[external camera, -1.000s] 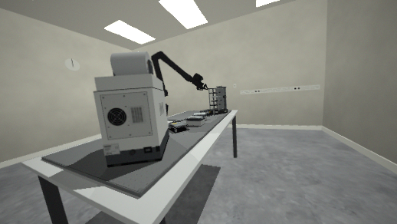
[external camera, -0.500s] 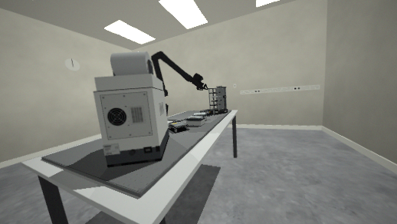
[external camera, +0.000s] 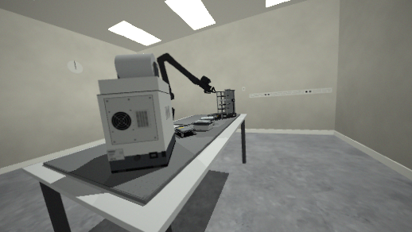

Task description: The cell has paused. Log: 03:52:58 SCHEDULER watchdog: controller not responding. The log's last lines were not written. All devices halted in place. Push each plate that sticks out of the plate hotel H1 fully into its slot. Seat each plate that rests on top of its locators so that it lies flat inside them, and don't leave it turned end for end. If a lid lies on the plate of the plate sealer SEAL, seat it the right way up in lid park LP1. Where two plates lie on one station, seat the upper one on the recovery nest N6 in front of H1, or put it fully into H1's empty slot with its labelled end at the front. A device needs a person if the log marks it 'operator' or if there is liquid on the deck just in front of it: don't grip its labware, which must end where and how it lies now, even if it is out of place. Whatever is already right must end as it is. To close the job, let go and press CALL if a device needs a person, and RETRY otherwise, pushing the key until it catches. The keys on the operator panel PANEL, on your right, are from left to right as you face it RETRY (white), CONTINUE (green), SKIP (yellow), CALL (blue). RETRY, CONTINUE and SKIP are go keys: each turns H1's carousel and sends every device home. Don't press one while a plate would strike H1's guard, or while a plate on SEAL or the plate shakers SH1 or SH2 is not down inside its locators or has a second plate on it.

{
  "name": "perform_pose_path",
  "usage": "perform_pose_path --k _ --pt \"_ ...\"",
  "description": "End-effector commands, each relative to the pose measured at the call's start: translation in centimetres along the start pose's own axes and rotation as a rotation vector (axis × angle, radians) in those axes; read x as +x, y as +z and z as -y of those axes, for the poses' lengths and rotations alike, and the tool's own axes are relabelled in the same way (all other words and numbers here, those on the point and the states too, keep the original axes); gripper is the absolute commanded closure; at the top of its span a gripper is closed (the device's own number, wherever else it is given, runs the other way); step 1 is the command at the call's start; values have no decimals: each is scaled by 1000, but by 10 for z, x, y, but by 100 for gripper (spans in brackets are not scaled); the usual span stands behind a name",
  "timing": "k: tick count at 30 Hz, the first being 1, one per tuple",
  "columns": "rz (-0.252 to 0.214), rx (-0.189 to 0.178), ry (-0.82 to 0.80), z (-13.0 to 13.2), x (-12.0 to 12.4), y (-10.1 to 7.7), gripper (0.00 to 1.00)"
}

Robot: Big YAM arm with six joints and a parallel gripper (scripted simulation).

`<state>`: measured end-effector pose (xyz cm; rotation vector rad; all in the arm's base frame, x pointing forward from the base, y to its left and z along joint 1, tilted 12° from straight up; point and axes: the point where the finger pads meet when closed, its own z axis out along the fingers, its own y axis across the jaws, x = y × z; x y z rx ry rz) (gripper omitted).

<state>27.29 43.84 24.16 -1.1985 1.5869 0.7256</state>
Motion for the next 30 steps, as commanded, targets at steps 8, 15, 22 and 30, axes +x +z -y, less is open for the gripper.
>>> perform_pose_path --k 8,15,22,30 --pt "39 -3 -27 0 -14 7 0" --pt "17 0 -19 1 16 14 0" --pt "16 7 -17 5 33 23 0" --pt "42 5 -16 4 24 28 0"
